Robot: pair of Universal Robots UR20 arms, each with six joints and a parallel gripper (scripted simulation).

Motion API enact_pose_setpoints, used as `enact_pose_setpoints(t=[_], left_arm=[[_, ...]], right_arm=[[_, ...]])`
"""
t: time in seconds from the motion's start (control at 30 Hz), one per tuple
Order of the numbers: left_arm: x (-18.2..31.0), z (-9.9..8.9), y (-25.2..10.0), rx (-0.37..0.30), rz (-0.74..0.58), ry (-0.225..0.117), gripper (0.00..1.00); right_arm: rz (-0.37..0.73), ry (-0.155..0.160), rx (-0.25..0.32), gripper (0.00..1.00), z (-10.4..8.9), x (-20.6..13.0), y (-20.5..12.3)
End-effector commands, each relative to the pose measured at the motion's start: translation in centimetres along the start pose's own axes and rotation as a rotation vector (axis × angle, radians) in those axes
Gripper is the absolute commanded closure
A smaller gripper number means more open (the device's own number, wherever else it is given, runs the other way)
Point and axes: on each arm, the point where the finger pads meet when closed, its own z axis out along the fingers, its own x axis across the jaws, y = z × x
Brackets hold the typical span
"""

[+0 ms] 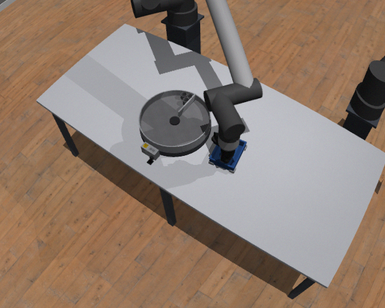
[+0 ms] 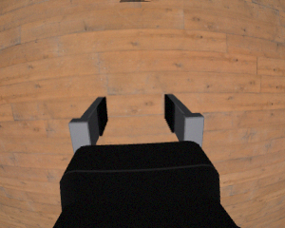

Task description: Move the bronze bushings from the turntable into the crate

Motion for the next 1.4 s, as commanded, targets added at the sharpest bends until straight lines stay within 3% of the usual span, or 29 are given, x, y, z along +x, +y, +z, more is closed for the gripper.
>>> enact_pose_setpoints(t=[0.0, 1.1, 1.13, 1.37], left_arm=[[-0.01, -0.07, 0.06, -0.001, 0.000, 0.000, 0.00], [-0.01, -0.07, 0.06, -0.001, 0.000, 0.000, 0.00], [-0.01, -0.07, 0.06, -0.001, 0.000, 0.000, 0.00], [-0.01, -0.07, 0.06, -0.001, 0.000, 0.000, 0.00]], right_arm=[[0.000, -0.001, -0.001, 1.00, -0.14, -0.04, 0.05], [0.000, -0.001, -0.001, 1.00, -0.14, -0.04, 0.05], [0.000, -0.001, -0.001, 0.62, -0.14, -0.04, 0.05], [0.000, -0.001, -0.001, 0.62, -0.14, -0.04, 0.05]])
